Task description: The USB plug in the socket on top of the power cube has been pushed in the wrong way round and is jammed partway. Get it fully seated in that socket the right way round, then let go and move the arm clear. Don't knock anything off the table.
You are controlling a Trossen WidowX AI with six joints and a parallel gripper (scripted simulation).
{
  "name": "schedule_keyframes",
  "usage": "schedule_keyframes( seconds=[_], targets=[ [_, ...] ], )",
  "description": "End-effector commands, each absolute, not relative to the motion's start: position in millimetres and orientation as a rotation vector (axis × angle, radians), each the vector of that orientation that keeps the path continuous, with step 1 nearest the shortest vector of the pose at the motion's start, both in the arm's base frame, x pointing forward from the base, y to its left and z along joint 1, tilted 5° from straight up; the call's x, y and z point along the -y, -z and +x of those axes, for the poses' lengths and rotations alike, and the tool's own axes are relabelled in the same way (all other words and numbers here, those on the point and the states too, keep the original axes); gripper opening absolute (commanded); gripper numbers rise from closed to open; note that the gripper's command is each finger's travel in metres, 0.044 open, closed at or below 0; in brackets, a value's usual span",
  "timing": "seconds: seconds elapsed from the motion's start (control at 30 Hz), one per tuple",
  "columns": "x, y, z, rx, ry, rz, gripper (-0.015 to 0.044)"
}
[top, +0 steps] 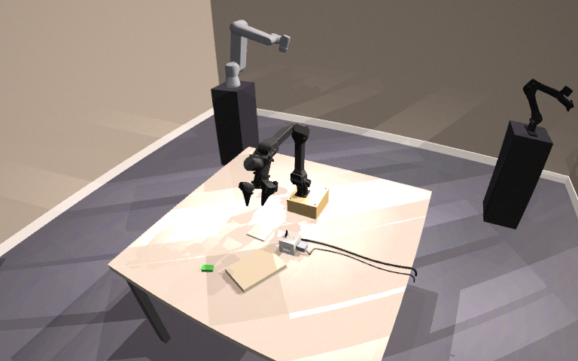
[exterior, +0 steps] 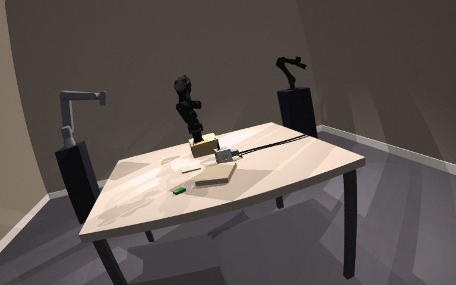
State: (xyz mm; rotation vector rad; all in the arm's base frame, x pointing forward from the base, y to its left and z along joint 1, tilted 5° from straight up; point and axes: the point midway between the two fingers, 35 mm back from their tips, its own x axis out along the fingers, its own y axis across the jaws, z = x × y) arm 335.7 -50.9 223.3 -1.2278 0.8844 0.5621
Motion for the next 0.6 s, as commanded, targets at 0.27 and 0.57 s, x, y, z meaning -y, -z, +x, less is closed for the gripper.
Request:
schedule_keyframes(
  seconds=[0.27,0.57],
  targets=[
    [-71.2,-112.3,314.8,-1.143,-1.155,-1.317,0.044],
    [-71.8,-110.6,316.9,-1.143,-1.155,-1.317,0.044]
  ],
)
